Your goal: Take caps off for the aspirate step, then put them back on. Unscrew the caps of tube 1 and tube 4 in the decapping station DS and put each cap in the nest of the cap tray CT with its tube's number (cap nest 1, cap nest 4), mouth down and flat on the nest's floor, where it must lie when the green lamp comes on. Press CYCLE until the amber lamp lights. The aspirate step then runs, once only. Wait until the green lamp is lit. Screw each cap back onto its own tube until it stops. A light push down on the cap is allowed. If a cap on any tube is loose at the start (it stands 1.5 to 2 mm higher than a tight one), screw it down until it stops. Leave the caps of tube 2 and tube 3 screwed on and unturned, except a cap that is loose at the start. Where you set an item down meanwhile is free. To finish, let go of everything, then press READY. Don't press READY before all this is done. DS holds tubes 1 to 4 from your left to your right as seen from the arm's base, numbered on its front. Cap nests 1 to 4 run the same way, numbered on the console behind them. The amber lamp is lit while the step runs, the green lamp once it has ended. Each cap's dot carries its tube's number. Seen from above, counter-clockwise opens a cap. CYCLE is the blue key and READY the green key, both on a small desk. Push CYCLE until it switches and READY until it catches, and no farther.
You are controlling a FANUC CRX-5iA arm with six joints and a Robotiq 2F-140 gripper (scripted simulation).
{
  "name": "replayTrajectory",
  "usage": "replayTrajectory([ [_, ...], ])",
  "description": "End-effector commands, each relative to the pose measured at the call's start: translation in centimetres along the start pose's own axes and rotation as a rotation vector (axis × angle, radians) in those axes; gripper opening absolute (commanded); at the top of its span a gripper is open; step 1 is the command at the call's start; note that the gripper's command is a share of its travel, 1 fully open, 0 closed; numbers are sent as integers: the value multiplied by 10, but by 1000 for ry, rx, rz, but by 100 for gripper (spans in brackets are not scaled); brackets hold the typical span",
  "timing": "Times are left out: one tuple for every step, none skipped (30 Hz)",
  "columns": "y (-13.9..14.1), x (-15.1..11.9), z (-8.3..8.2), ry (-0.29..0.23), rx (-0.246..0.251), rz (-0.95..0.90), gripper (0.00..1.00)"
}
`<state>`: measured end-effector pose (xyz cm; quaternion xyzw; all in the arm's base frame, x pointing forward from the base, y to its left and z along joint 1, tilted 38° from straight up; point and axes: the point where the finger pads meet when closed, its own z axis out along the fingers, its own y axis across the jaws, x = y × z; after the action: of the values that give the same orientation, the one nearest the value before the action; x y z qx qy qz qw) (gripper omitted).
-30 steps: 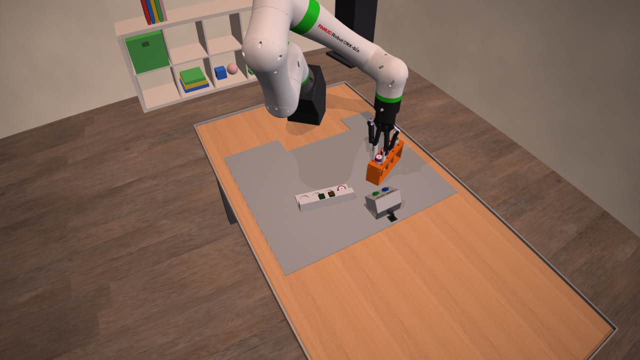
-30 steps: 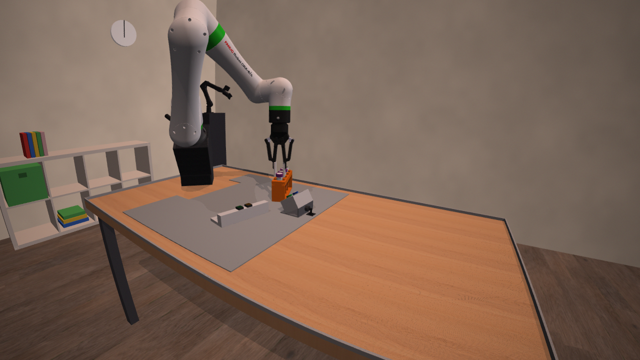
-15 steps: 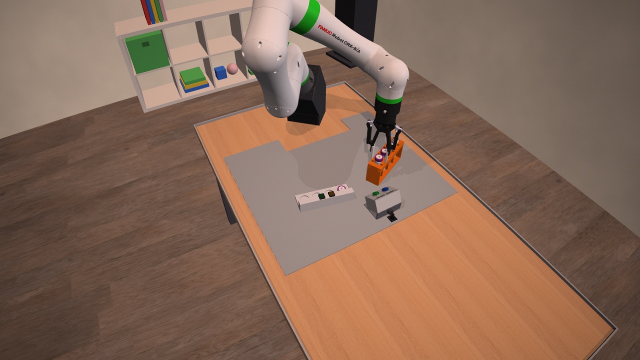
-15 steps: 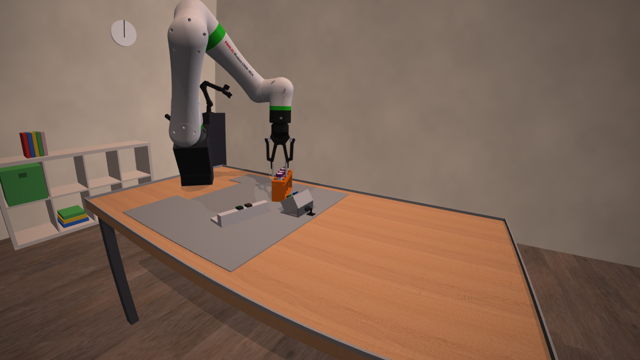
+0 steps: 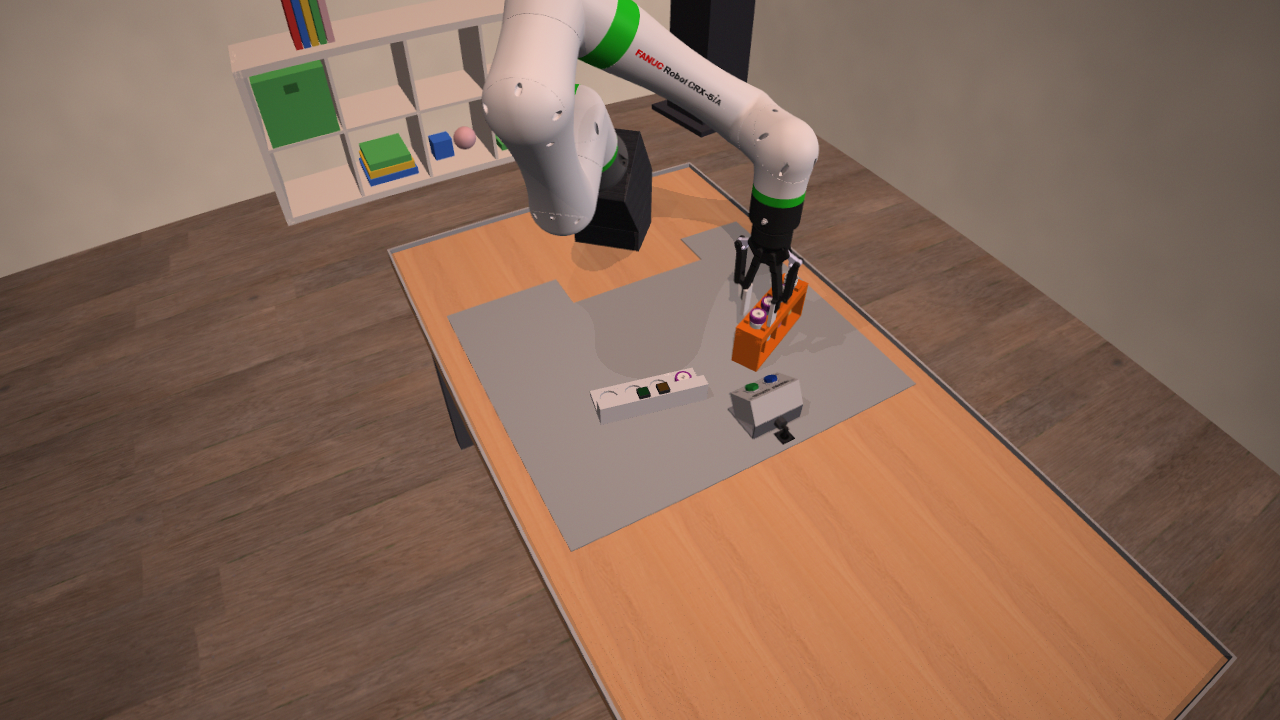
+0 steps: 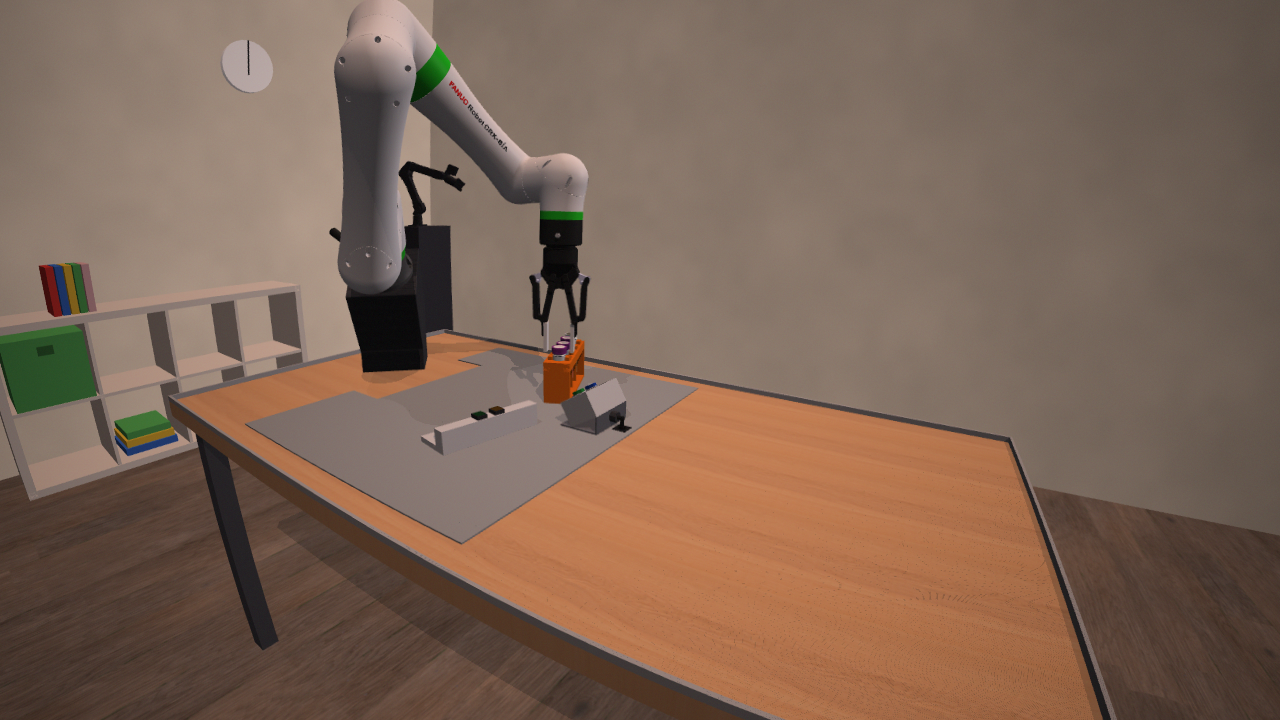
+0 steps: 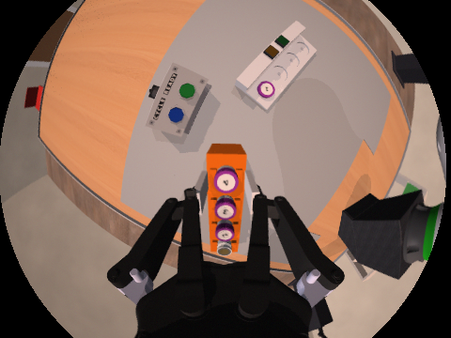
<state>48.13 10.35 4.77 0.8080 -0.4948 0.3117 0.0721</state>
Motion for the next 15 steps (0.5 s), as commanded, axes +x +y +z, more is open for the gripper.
replayTrajectory([
  [0, -1, -3, 8, 7, 39, 35],
  [0, -1, -3, 8, 7, 39, 35],
  [0, -1, -4, 8, 7, 39, 35],
  [0, -1, -4, 8, 7, 39, 35],
  [0, -1, -5, 8, 7, 39, 35],
  [0, -1, -5, 8, 7, 39, 35],
  [0, -1, -5, 8, 7, 39, 35],
  [0, -1, -5, 8, 7, 39, 35],
  [0, -1, -5, 8, 7, 39, 35],
  [0, -1, -5, 8, 7, 39, 35],
  [0, -1, -5, 8, 7, 39, 35],
  [0, -1, -5, 8, 7, 39, 35],
  [0, -1, -5, 8, 7, 39, 0],
  [0, -1, -5, 8, 7, 39, 0],
  [0, -1, -5, 8, 7, 39, 0],
])
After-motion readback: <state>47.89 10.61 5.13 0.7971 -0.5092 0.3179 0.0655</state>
